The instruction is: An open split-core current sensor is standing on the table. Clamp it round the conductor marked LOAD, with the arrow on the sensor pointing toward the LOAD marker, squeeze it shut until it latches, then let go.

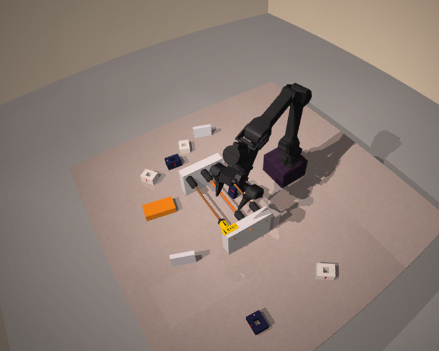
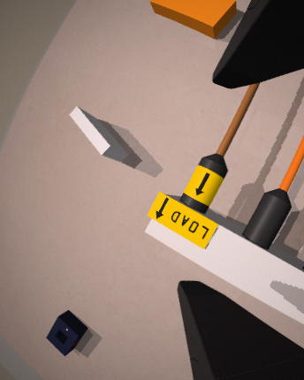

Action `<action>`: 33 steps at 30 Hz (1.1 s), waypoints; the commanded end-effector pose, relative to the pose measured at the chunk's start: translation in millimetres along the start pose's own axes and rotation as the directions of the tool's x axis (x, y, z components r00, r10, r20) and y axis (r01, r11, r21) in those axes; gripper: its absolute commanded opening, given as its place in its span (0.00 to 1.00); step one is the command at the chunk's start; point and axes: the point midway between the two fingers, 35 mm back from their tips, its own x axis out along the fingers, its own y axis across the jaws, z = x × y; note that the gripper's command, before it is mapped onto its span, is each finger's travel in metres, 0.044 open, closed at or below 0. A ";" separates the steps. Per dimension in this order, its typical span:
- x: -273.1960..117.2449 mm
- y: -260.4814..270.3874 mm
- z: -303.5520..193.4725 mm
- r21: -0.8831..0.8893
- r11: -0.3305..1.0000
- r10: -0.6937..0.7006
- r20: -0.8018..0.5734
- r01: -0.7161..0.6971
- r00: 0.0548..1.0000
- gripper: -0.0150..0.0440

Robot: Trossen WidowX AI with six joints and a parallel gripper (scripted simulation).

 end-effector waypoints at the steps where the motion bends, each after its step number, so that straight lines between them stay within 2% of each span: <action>1: 20.0 25.9 -13.5 -0.044 0.997 0.050 -0.188 -0.059 0.981 1.00; 23: 20.0 25.9 -13.5 -0.044 0.997 0.050 -0.188 -0.059 0.981 1.00; 24: 19.5 23.5 -15.1 -0.042 0.997 0.048 -0.190 -0.057 0.981 0.96; 27: 12.6 -8.7 -40.7 -0.011 1.000 0.022 -0.213 -0.025 0.977 0.82; 33: -7.8 -70.0 -118.8 0.075 0.996 -0.025 -0.275 0.048 0.961 0.81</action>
